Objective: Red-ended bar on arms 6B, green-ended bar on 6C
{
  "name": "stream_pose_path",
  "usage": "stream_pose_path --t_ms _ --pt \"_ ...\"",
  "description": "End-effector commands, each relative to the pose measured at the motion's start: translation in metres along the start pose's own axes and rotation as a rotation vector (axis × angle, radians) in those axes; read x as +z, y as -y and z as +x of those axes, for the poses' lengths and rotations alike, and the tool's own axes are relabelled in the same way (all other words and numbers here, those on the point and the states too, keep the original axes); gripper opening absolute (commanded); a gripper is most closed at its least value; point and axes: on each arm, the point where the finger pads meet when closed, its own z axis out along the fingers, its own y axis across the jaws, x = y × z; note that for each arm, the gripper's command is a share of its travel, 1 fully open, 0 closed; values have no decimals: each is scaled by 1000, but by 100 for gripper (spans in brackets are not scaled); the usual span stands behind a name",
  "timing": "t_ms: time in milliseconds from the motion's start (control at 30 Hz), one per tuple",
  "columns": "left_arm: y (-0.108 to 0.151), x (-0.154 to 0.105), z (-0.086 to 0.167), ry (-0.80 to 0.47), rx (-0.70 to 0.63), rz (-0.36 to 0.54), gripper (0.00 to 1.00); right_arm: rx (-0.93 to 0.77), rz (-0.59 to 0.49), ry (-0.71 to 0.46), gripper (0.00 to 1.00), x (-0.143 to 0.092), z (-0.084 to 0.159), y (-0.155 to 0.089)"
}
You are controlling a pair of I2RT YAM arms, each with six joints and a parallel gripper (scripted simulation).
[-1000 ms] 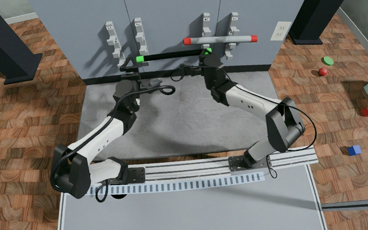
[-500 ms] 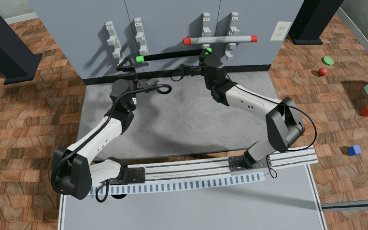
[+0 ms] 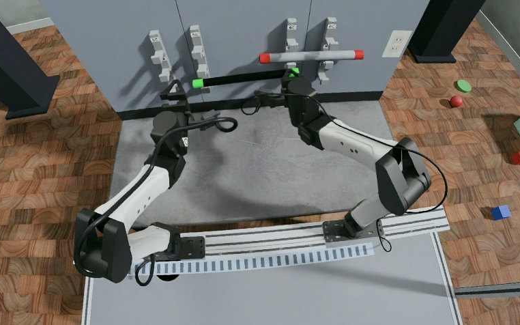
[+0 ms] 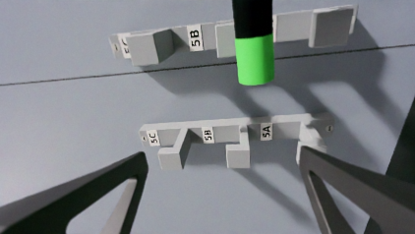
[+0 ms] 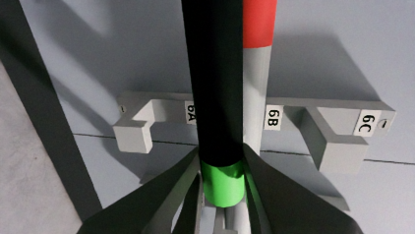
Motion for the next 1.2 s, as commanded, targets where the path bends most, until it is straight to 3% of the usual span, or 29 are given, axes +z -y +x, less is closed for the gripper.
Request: stream_pose_path --t_ms 0,1167 --pt "-2 -3 3 14 -10 -6 100 90 115 -12 0 -4 7 50" --pt "-2 -3 3 14 -10 -6 100 90 115 -12 0 -7 76 77"
